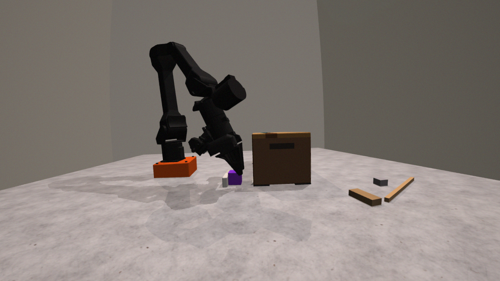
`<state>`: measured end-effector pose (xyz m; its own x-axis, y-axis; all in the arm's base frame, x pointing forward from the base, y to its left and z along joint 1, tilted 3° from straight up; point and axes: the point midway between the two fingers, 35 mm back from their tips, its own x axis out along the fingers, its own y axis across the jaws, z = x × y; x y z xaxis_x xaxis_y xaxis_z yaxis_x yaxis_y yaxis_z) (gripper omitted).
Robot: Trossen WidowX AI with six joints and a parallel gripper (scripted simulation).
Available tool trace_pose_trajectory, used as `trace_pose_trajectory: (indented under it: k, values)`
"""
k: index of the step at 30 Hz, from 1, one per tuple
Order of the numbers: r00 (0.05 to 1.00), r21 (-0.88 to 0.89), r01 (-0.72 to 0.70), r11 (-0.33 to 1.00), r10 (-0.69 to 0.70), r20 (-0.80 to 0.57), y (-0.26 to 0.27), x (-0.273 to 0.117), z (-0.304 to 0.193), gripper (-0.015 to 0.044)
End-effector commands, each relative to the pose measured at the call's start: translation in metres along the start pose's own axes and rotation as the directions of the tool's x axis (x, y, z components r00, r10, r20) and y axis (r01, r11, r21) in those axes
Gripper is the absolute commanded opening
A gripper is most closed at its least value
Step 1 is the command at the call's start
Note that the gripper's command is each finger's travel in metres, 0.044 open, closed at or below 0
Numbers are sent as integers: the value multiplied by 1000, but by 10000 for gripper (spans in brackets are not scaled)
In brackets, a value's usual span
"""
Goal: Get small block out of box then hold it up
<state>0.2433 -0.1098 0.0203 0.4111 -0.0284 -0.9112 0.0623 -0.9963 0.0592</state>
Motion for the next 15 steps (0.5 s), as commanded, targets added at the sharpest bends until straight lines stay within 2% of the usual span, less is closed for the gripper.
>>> trace_pose_trajectory:
  k: [1, 10, 15]
  values:
    - [1000, -3, 9, 1000, -9, 8, -2, 8, 6, 285]
    - [1000, -1, 9, 1000, -9, 8, -2, 18, 12, 285]
    - [1000, -1, 9, 1000, -9, 8, -2, 18, 12, 154]
